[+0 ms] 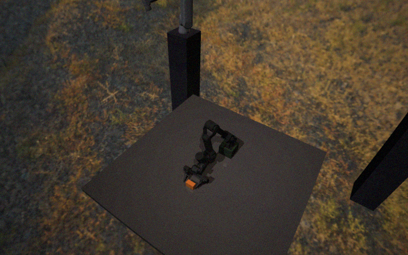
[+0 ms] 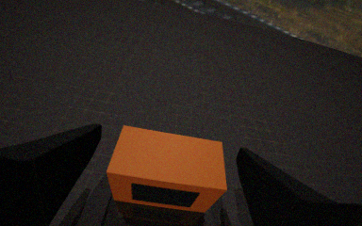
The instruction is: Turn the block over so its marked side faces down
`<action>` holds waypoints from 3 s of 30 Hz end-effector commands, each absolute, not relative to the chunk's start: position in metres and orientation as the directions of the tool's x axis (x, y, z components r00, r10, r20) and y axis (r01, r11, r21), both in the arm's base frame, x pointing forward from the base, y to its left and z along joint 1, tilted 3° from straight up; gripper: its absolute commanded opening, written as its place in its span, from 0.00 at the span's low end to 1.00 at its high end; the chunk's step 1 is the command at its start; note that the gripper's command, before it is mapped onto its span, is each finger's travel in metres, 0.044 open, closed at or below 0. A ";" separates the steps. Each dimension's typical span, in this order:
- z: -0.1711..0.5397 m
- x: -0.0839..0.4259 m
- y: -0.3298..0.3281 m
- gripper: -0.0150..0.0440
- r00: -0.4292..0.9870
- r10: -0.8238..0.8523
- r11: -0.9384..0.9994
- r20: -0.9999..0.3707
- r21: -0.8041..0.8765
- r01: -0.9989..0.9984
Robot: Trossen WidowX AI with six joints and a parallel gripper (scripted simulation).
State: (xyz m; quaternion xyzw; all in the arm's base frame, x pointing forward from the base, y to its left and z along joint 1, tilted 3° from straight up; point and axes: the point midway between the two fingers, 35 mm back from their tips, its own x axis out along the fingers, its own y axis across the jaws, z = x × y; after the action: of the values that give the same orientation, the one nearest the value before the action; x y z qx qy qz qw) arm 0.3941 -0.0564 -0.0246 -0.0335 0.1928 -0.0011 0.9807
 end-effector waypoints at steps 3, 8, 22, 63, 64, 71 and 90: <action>-0.024 0.394 -0.056 1.00 0.926 -0.010 0.998 -0.377 -0.059 -0.013; -0.024 0.394 -0.056 1.00 0.926 -0.010 0.998 -0.377 -0.059 -0.013; -0.001 0.403 -0.060 1.00 0.798 -0.030 0.997 -0.602 -0.077 -0.020; 0.057 0.408 -0.053 1.00 0.277 -0.045 0.999 -0.960 -0.049 -0.006; 0.059 0.409 -0.053 1.00 0.246 -0.046 0.999 -0.968 -0.049 -0.007; 0.075 0.411 -0.050 1.00 0.042 -0.058 0.998 -0.997 -0.058 -0.012; 0.040 0.412 -0.053 1.00 0.037 -0.058 0.998 -0.998 -0.059 -0.012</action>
State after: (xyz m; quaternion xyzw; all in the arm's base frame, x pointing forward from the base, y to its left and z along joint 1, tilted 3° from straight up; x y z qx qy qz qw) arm 0.4142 -0.0514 0.0536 -0.0253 0.6889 -0.0133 0.7243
